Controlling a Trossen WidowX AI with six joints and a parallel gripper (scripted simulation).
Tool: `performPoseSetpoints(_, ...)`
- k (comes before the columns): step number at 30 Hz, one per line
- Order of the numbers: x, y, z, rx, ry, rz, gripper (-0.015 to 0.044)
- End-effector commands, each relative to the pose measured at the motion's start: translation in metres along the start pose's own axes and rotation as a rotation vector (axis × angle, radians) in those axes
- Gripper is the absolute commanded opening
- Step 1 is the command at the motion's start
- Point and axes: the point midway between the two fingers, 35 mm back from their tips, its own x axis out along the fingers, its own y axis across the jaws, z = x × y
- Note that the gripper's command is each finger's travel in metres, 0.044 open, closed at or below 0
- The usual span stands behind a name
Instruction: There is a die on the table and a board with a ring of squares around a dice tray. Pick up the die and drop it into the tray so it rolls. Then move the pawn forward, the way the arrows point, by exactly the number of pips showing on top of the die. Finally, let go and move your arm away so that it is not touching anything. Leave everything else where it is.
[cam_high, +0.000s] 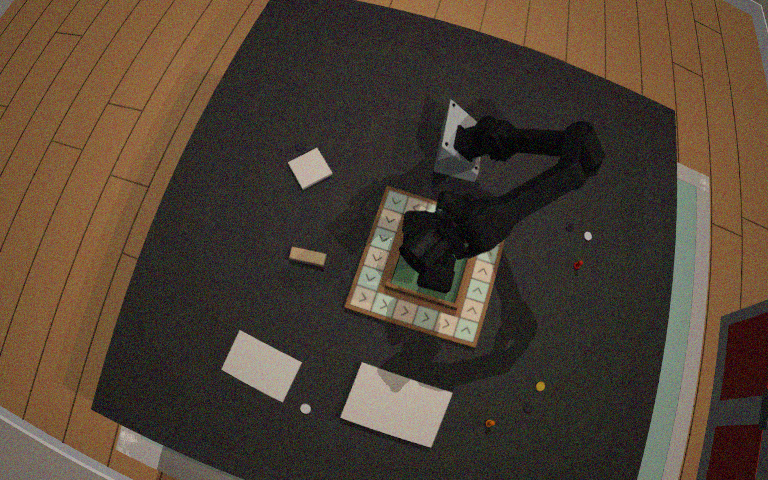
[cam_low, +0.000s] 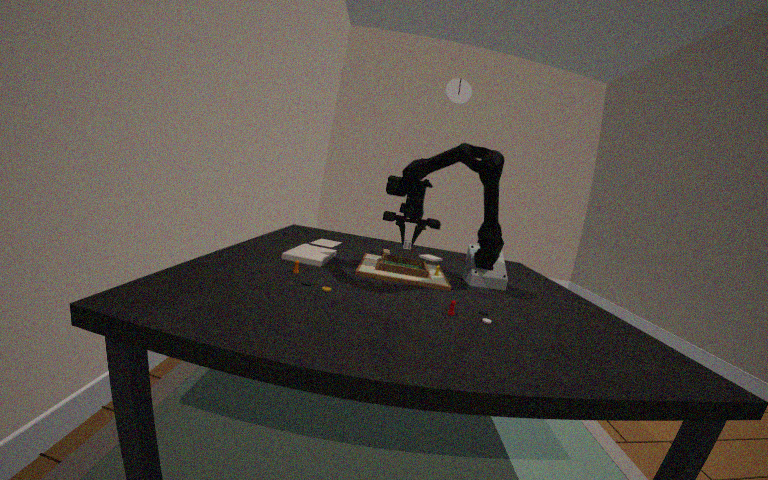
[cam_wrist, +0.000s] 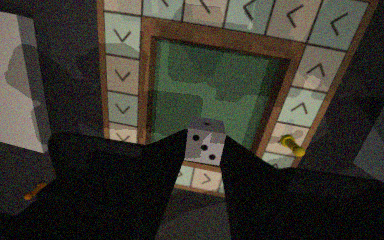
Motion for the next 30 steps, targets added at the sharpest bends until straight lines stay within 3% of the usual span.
performPoseSetpoints(1,0.002,-0.002,0.002,0.019,-0.019,-0.009,0.0000)
performPoseSetpoints(14,0.014,-0.011,0.005,0.022,-0.434,-0.112,0.0000)
performPoseSetpoints(26,0.016,-0.011,0.006,0.018,-0.826,-0.019,0.0000)
performPoseSetpoints(30,0.014,-0.010,0.005,0.018,-0.847,-0.008,0.0000)
